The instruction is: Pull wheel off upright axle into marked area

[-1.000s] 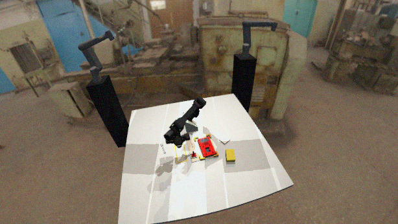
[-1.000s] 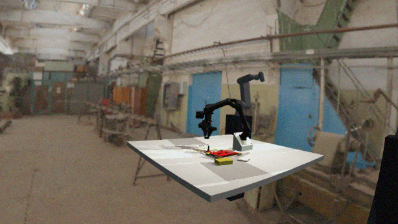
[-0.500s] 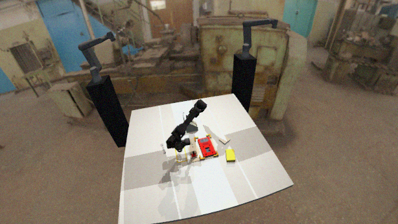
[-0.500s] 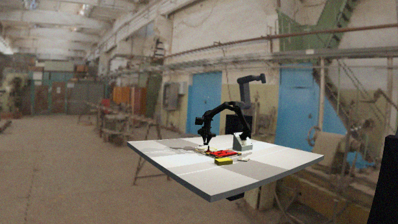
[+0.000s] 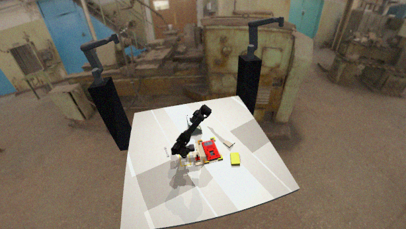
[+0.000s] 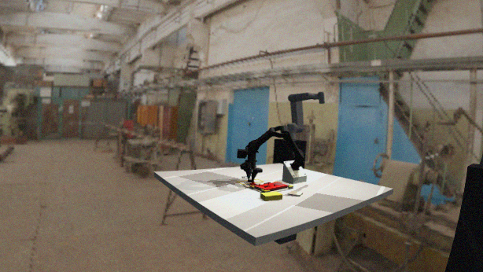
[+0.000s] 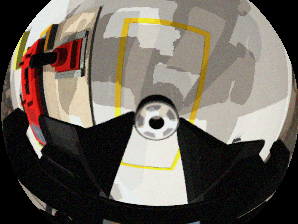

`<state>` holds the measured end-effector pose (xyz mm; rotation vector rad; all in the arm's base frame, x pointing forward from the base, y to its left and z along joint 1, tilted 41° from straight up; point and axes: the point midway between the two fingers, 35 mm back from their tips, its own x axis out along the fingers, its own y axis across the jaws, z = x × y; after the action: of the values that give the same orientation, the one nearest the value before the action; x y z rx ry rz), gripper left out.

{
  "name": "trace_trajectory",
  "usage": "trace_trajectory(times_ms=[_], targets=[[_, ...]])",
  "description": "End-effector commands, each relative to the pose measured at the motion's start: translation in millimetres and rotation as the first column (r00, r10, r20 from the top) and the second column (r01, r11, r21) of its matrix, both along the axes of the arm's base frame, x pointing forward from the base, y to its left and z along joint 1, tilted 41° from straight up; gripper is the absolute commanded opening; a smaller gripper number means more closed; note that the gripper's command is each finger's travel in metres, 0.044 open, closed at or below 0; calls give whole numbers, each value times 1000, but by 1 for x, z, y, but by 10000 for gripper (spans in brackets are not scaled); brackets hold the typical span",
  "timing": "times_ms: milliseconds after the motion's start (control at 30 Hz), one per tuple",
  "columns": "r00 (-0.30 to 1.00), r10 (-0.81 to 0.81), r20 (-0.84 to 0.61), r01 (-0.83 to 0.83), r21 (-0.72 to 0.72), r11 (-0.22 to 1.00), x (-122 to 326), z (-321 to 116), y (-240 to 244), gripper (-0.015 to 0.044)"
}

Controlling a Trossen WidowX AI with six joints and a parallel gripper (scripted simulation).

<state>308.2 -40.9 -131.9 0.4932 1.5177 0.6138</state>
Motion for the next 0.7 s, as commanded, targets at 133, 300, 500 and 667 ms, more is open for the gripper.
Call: trace_trajectory(times_ms=[133,300,500,667], targets=[[1000,1,-1,-1,0,1000,1,6,-5,300],[1000,-6,3,6,0,1000,3,40,-35,300],[1000,-20,8,20,-1,1000,-2,45,-39,352],[1000,-12,0,12,-3,1000,-52,84,-49,440]])
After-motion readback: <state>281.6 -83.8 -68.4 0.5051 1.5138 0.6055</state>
